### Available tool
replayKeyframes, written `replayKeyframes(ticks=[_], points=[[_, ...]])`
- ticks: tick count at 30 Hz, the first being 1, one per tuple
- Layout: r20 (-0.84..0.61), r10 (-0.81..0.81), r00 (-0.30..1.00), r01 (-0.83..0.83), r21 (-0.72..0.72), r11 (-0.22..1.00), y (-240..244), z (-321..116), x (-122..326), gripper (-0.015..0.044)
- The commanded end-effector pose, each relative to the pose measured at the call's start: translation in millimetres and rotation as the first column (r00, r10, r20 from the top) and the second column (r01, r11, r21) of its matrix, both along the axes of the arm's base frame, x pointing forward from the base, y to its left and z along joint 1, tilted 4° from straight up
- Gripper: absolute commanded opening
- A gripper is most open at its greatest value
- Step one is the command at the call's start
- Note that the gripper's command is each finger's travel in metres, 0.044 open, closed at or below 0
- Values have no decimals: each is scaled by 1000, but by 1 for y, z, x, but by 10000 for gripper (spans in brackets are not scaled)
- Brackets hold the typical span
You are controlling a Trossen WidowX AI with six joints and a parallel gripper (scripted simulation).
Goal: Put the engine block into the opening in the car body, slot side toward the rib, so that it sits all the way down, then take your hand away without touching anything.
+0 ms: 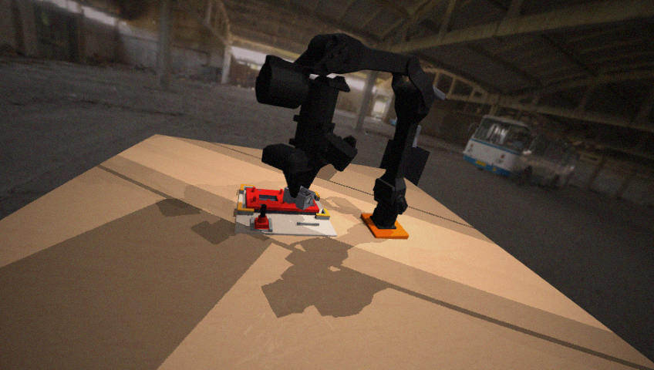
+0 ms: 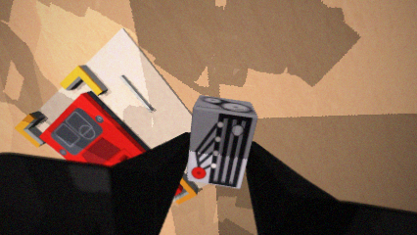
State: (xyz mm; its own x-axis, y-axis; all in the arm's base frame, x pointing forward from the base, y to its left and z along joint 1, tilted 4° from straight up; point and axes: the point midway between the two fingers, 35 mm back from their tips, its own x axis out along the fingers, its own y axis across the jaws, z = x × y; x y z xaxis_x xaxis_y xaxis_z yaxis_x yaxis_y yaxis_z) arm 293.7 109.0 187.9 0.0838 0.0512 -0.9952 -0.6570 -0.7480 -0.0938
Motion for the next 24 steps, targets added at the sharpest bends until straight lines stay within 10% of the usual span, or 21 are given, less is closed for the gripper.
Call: replayKeyframes(ticks=[1, 24], points=[[-10, -136, 991, 136, 14, 991, -3, -2, 3, 0], [-76, -799, 596, 803, 45, 595, -28, -13, 17, 0]])
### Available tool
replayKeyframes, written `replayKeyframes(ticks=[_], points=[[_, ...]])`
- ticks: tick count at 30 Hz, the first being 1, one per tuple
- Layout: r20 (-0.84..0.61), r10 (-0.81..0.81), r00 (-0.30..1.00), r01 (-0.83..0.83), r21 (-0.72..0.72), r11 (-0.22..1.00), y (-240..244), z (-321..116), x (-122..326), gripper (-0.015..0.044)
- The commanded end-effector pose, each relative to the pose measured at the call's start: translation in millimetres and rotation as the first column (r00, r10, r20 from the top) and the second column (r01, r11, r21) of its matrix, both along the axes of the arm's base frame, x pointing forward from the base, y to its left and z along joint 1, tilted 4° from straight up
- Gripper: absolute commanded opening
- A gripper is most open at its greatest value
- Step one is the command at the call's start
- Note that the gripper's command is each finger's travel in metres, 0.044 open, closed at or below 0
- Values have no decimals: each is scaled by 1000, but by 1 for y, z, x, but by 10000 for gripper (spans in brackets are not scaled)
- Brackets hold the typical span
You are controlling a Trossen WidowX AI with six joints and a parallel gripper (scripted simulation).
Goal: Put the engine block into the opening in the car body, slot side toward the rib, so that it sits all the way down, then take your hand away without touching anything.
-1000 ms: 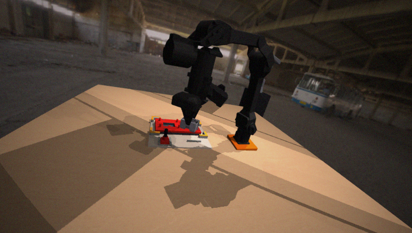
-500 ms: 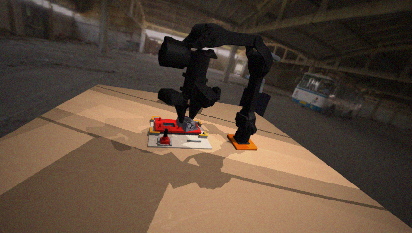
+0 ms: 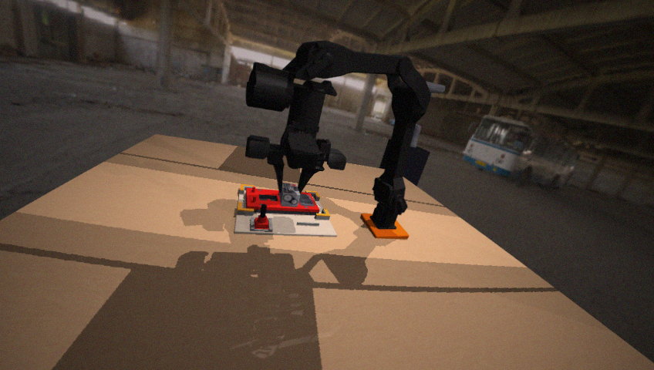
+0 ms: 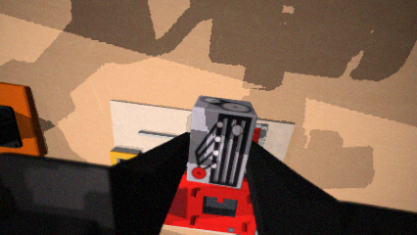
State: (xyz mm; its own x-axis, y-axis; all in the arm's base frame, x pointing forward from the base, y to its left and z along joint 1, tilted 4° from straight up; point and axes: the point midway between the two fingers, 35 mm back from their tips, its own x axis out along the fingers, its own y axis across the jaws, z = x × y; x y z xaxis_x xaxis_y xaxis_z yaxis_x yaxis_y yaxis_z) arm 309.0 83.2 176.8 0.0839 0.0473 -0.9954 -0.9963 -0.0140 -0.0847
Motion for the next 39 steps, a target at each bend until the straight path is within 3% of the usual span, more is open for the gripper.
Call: replayKeyframes(ticks=[1, 9, 18, 29, 39], points=[[-9, -136, 991, 136, 14, 991, -4, -3, 2, 0], [-28, -401, 916, 402, 31, 915, -13, -6, 7, 0], [-54, -661, 749, 663, 44, 748, -24, -11, 11, 0], [-88, -888, 451, 892, 47, 449, -37, -16, 16, 0], [-119, -985, 122, 992, 41, 118, -49, -21, 20, 0]])
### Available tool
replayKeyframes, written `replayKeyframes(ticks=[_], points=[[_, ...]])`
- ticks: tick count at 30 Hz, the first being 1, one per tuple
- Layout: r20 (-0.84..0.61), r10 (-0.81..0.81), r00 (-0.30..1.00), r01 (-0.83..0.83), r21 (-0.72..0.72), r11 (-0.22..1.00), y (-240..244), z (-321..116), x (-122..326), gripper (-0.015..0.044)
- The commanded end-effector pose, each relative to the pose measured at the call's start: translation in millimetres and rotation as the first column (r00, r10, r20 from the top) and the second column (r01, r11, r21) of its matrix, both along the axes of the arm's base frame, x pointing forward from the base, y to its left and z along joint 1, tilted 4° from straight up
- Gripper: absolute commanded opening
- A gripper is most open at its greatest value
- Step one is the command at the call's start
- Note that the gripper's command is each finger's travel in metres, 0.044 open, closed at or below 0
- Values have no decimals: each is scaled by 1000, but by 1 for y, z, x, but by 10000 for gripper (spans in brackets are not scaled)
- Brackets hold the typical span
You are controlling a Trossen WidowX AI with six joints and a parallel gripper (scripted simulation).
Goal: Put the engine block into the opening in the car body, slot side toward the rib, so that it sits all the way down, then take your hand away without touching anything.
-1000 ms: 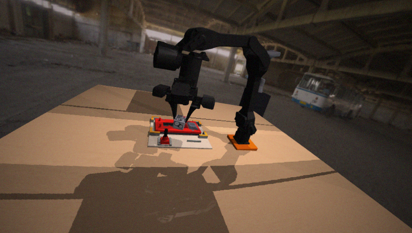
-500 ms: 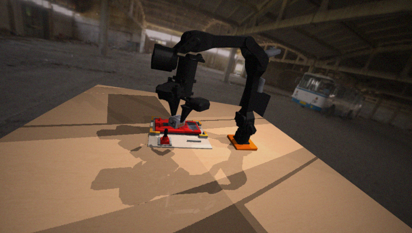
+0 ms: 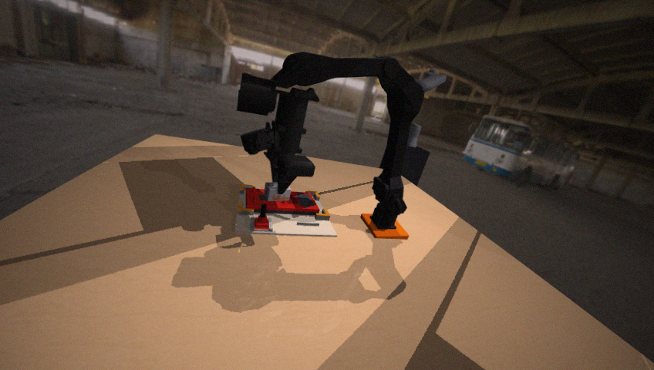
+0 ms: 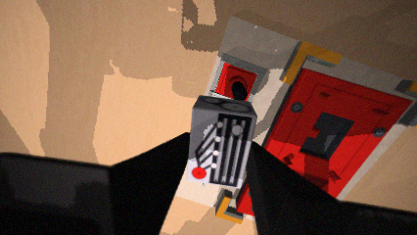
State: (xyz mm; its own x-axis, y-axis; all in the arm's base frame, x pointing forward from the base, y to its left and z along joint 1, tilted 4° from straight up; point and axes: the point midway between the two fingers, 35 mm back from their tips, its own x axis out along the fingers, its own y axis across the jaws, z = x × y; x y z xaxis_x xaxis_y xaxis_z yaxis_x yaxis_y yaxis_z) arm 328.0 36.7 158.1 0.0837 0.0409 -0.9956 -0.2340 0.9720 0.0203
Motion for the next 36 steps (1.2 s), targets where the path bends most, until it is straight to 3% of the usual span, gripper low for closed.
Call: replayKeyframes(ticks=[1, 17, 36], points=[[-8, -136, 991, 136, 15, 991, -4, -3, 2, 0], [-47, -635, 771, 637, 45, 770, -24, -10, 7, 0], [-105, -969, 222, 975, 50, 218, -49, -20, 11, 0]])
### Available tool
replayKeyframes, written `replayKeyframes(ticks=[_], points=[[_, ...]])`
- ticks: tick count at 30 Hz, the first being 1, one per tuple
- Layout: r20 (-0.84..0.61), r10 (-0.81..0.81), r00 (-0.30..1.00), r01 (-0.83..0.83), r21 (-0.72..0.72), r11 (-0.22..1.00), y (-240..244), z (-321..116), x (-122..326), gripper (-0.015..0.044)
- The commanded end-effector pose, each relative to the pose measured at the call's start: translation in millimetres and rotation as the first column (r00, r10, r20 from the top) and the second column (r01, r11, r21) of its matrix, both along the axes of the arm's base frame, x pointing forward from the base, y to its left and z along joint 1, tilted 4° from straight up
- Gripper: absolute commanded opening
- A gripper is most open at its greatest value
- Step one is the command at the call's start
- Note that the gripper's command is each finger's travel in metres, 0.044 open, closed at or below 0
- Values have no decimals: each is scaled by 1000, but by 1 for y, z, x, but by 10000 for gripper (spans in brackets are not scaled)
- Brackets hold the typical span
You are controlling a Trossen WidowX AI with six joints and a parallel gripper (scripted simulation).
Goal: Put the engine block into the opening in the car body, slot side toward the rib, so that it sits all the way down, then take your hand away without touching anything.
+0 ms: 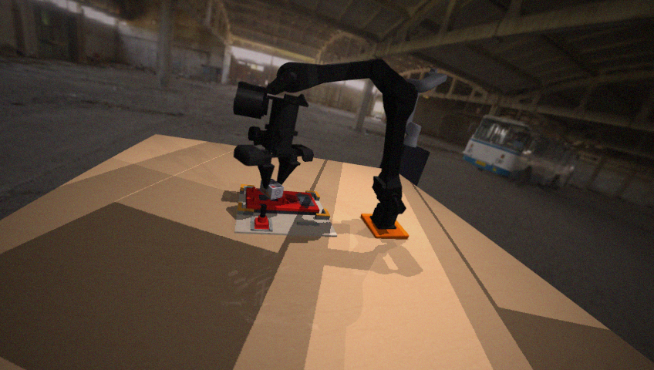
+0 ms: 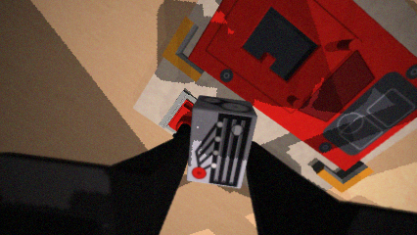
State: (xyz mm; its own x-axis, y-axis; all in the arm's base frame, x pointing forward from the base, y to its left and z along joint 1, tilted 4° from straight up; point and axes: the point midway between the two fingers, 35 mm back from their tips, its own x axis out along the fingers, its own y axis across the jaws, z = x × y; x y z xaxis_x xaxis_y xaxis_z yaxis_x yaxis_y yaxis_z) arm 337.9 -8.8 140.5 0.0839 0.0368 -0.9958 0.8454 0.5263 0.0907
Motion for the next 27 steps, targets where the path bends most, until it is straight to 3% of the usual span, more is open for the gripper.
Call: replayKeyframes(ticks=[1, 13, 27], points=[[-7, -136, 991, 137, 15, 991, -4, -3, 1, 0], [-33, -524, 851, 525, 41, 850, -20, -9, 2, 0], [-74, -857, 509, 861, 56, 506, -38, -16, 3, 0]])
